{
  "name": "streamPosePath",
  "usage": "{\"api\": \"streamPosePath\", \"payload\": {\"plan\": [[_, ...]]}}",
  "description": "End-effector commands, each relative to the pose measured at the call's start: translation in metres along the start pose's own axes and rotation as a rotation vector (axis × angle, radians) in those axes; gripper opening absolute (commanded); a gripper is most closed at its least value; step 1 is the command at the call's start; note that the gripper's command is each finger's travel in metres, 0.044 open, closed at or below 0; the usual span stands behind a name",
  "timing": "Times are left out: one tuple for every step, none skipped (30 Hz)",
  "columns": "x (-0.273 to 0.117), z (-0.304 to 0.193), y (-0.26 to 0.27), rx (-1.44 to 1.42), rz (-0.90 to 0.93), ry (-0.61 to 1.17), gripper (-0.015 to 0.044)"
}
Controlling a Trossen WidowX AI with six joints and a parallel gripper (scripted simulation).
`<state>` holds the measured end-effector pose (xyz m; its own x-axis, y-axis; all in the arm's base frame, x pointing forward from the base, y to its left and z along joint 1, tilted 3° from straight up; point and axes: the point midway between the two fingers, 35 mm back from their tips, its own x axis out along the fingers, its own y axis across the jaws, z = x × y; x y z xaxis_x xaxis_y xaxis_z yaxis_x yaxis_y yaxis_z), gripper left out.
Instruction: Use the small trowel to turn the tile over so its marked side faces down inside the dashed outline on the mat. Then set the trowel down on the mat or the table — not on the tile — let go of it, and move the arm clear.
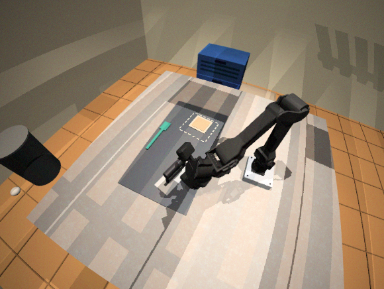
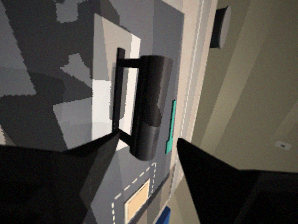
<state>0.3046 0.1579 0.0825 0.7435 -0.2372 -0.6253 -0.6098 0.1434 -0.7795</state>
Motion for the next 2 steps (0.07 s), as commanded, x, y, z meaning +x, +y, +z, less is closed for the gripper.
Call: {"api": "streamPosePath", "payload": {"plan": [[-0.03,-0.007,-0.017,0.008,-0.006,-0.004,0.03],[-0.044,-0.012,-0.023,0.008,-0.006,-0.005,0.03]]}}
